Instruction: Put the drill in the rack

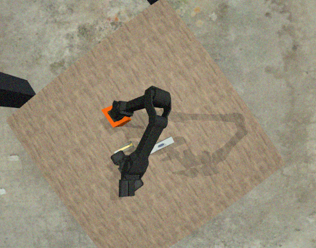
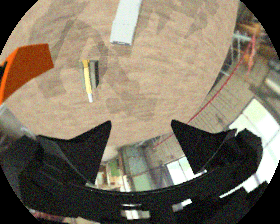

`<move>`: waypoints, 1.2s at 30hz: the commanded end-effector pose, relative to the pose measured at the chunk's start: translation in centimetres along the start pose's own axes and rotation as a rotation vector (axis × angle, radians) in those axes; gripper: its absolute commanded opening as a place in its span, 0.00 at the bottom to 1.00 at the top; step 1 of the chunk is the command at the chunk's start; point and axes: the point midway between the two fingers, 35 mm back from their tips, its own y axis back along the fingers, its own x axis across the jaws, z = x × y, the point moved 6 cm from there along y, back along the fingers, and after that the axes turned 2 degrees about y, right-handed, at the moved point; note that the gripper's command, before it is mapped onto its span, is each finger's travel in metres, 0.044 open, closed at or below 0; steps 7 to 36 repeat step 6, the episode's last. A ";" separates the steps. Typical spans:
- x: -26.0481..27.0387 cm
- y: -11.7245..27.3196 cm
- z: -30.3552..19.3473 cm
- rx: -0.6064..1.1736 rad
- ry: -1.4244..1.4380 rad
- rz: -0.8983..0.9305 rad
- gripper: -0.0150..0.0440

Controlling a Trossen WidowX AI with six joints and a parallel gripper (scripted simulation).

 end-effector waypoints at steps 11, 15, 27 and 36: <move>-5.6 6.6 4.4 0.164 0.031 -0.245 1.00; -5.6 6.6 4.4 0.164 0.031 -0.245 1.00; -5.6 6.6 4.4 0.164 0.031 -0.245 1.00; -5.6 6.6 4.4 0.164 0.031 -0.245 1.00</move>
